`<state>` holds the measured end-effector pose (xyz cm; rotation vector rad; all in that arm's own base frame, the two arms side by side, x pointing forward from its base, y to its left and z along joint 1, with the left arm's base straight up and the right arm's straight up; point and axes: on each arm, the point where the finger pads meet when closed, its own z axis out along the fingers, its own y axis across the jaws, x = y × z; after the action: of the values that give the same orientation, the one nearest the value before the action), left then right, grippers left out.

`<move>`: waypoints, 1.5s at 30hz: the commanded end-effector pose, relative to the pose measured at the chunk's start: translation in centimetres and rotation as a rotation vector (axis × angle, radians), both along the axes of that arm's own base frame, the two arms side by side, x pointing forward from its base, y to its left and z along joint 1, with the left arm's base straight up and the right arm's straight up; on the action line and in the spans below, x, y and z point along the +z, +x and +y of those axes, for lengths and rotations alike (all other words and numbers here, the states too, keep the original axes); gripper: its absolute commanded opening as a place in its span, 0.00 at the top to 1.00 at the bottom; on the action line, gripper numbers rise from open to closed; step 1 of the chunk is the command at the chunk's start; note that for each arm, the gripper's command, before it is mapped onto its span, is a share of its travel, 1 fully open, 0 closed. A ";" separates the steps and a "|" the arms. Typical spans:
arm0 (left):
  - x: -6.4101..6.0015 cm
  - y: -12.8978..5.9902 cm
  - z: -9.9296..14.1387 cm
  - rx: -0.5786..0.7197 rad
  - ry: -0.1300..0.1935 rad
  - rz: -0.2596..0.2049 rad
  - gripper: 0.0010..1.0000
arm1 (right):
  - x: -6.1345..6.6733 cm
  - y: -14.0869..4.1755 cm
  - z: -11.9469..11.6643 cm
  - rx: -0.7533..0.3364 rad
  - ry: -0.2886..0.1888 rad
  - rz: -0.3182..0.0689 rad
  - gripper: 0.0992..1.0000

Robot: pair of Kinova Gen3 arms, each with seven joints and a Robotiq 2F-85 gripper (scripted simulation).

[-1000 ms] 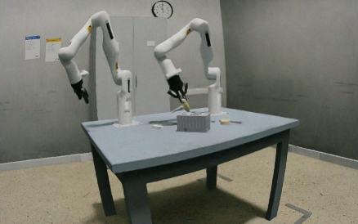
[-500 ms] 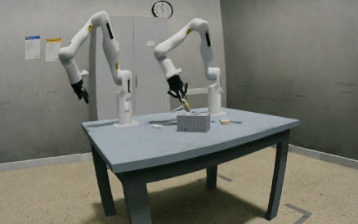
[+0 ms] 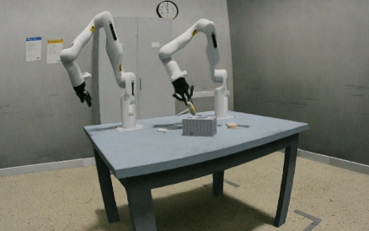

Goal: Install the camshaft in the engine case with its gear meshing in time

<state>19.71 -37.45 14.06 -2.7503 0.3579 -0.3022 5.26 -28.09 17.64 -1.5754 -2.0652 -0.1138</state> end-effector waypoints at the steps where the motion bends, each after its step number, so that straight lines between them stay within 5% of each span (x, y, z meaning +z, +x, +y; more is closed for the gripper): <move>1: 0.1 0.0 0.0 0.000 -0.002 -0.001 0.83 | 0.1 0.0 0.0 0.000 -0.002 -0.001 0.00; 21: 0.3 0.6 0.9 0.084 -0.041 0.020 0.83 | 0.1 0.0 0.0 0.000 -0.002 -0.001 0.00; 34: 1.0 3.0 4.7 0.393 -0.189 0.102 0.83 | 0.1 0.0 0.0 0.000 -0.002 -0.001 0.00; 36: 1.0 3.0 4.7 0.393 -0.189 0.102 0.83 | 0.1 0.0 0.0 0.000 -0.002 -0.001 0.00; 45: 1.5 5.0 8.0 0.660 -0.316 0.174 0.83 | 0.1 0.0 0.0 0.000 -0.002 -0.001 0.00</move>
<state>23.73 -31.04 15.23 -2.9695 -0.4127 -0.0240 5.26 -28.09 17.64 -1.5754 -2.0652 -0.1138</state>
